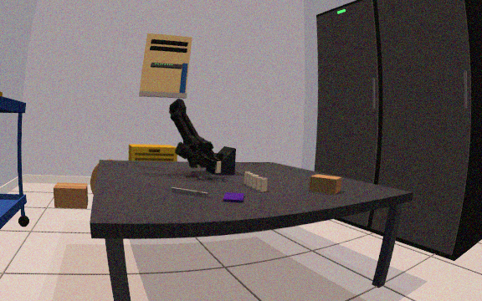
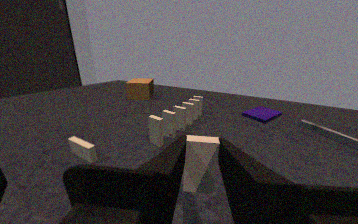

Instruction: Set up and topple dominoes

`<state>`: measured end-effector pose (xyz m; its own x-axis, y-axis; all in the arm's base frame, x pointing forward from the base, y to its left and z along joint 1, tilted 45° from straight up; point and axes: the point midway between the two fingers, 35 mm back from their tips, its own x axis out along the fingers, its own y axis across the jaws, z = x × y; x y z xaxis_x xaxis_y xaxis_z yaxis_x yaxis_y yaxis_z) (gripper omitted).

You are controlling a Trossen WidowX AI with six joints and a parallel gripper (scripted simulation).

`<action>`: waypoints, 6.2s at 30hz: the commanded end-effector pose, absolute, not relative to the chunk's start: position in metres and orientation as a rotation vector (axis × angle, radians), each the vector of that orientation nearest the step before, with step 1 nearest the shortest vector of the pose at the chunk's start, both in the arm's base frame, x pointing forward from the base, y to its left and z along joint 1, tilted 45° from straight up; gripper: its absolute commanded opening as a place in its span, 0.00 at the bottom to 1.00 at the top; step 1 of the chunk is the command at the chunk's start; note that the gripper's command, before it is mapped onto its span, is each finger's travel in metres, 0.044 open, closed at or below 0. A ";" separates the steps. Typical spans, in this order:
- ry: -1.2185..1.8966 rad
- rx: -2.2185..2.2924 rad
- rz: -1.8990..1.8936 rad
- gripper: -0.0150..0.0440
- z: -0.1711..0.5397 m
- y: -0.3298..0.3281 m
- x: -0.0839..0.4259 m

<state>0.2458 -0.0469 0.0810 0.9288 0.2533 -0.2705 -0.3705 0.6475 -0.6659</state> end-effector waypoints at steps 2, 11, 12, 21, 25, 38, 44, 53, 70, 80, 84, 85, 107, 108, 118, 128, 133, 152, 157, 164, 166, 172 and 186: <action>0.153 -0.792 0.357 0.44 0.075 -0.051 0.244; 0.147 -0.787 0.353 0.44 0.066 -0.059 0.240; 0.146 -0.787 0.352 0.44 0.065 -0.060 0.239; 0.137 -0.782 0.346 0.44 0.056 -0.065 0.234; 0.137 -0.782 0.346 0.44 0.056 -0.066 0.233; 0.137 -0.782 0.346 0.70 0.056 -0.066 0.233; 0.137 -0.782 0.346 0.97 0.056 -0.066 0.233; 0.142 -0.781 0.351 1.00 0.070 -0.055 0.236; 0.376 -0.553 0.370 1.00 0.088 -0.031 0.263; 0.780 -0.416 0.386 1.00 0.072 0.004 0.285; 0.939 -0.383 0.344 1.00 0.065 0.011 0.283; 0.996 -0.380 0.323 1.00 0.063 0.012 0.282; 1.586 -0.892 -0.344 1.00 0.112 0.006 0.262; 1.586 -0.892 -0.344 1.00 0.112 0.006 0.262; 1.585 -0.892 -0.343 1.00 0.078 -0.028 0.265; 1.585 -0.893 -0.346 1.00 0.063 -0.044 0.264; 1.585 -0.893 -0.347 1.00 0.057 -0.050 0.264; 1.585 -0.894 -0.347 0.44 0.056 -0.051 0.264; 1.585 -0.894 -0.347 0.44 0.056 -0.051 0.264; 1.569 -0.892 -0.320 0.44 0.101 -0.001 0.271; 1.563 -0.894 -0.314 0.44 0.123 0.020 0.268; 1.557 -0.901 -0.313 0.44 0.151 0.045 0.260; 1.401 -0.487 -0.710 0.44 0.080 0.120 0.321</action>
<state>0.3079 0.0982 0.1045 0.0298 -0.7002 -0.7133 0.0134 0.7138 -0.7002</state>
